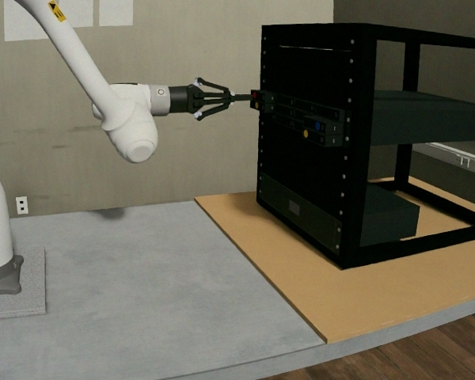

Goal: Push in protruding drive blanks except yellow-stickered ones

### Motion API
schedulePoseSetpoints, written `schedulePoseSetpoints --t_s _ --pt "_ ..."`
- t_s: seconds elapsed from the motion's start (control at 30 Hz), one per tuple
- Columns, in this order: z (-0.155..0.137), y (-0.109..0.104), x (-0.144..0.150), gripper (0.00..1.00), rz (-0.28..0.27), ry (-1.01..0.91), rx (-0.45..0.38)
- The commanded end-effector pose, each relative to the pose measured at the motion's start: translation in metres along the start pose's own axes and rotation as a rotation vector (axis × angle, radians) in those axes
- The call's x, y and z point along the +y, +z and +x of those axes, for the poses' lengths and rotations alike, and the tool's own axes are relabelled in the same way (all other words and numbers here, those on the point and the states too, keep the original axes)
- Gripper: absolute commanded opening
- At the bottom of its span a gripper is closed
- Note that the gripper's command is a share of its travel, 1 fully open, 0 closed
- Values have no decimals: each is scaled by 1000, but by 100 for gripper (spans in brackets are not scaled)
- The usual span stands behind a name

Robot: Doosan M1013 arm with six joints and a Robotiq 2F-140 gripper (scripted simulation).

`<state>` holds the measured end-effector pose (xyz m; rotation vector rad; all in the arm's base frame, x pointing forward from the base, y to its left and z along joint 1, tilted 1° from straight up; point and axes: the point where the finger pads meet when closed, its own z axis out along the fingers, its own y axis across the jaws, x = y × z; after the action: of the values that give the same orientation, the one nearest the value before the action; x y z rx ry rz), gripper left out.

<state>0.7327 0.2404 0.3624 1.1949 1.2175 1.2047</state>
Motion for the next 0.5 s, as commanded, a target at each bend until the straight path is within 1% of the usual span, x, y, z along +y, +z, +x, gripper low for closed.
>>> schedulePoseSetpoints --t_s 0.0,0.47 --pt "0 0 1 10 -1 0 0" --pt "-3 0 1 10 -1 0 0"
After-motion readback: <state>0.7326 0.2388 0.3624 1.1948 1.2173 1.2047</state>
